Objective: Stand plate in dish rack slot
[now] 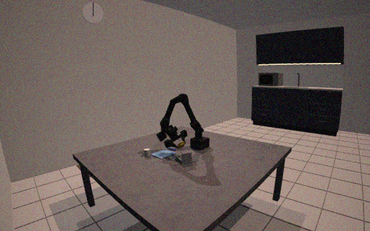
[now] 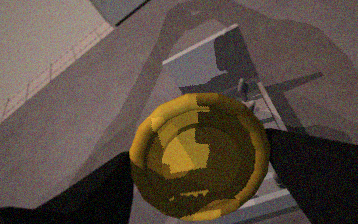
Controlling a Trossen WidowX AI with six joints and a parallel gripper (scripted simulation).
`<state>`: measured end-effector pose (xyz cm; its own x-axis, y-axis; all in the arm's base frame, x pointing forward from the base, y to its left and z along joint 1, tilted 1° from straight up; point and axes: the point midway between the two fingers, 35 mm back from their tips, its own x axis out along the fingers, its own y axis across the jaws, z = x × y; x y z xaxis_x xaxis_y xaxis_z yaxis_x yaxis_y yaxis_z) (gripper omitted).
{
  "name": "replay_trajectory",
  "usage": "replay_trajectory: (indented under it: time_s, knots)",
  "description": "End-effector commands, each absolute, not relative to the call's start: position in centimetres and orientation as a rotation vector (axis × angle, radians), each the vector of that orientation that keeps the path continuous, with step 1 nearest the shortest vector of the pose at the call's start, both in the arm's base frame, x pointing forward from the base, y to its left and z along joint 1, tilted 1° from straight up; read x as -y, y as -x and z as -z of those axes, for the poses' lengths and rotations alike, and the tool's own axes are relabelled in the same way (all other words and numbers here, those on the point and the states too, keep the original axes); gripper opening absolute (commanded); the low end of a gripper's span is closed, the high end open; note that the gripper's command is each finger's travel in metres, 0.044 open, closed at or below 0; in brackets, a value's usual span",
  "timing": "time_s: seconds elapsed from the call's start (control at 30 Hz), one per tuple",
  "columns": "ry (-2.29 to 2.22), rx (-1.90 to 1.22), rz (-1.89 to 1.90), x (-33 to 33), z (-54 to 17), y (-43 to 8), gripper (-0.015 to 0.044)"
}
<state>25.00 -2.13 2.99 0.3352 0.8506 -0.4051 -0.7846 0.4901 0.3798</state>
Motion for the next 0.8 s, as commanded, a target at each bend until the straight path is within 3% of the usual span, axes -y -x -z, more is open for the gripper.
replay_trajectory:
  time_s: [0.0, 0.47, 0.77]
  knots:
    - [-0.101, -0.518, -1.065, 2.2, -2.7, -24.8, 0.0000]
    - [0.082, -0.185, -0.964, 3.5, -2.4, -24.8, 0.0000]
    - [0.092, -0.170, -0.957, 3.5, -2.3, -24.8, 0.0000]
